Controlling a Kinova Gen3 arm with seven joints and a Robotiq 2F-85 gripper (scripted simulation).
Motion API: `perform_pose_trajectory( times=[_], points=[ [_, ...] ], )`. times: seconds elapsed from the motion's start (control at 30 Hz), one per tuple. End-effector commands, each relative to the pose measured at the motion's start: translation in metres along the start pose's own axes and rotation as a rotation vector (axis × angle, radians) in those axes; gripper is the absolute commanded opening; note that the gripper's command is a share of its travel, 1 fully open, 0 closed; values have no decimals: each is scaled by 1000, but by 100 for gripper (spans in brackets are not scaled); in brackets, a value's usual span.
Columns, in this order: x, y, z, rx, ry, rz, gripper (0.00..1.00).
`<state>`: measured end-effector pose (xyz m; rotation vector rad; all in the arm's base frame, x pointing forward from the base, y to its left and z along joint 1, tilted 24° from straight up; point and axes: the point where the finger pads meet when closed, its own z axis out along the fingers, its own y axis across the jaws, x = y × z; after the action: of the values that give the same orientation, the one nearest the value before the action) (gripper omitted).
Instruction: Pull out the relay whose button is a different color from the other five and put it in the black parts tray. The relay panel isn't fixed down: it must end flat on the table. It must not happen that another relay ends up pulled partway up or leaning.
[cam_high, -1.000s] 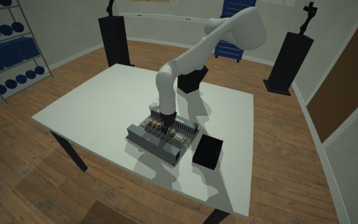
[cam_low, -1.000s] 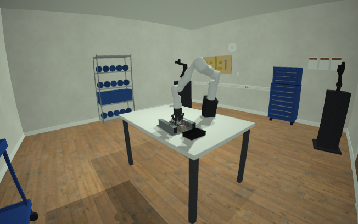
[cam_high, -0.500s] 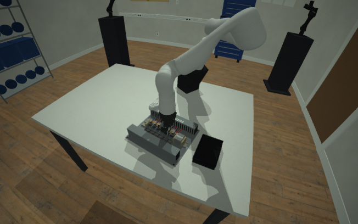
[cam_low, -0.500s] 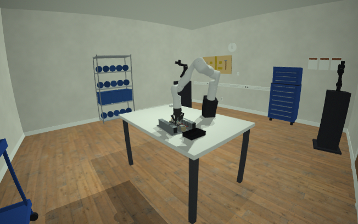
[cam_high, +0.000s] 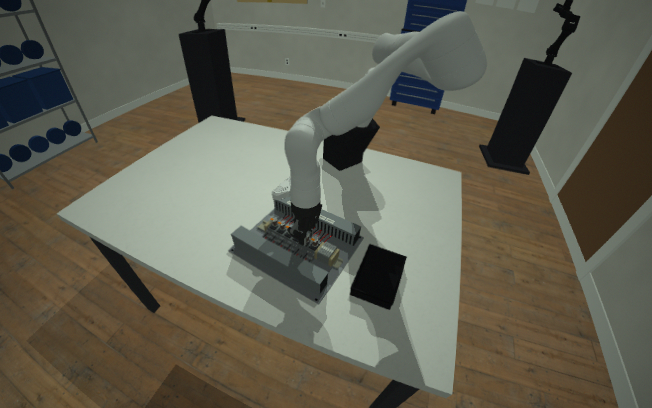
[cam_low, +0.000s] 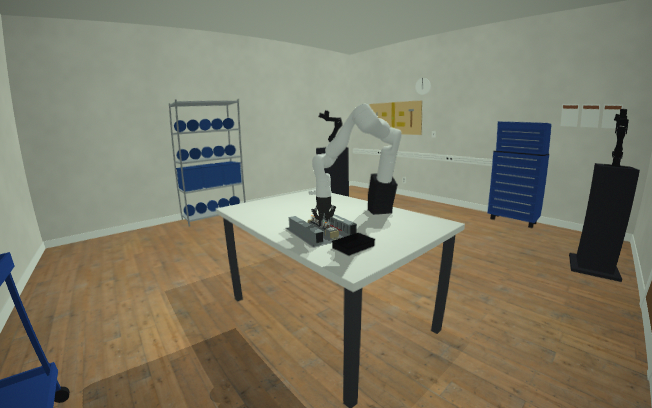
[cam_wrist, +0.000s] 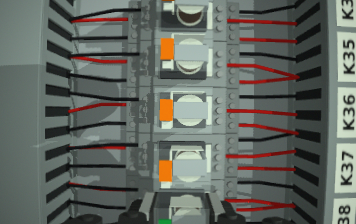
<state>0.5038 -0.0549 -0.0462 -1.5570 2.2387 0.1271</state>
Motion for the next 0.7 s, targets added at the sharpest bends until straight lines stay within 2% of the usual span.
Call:
perform_pose_trajectory(
  times=[0.0, 0.67],
  points=[
    [0, -1, -1, 6, 0, 0, 0],
    [0, 0, -1, 41, 0, 0, 0]
  ],
)
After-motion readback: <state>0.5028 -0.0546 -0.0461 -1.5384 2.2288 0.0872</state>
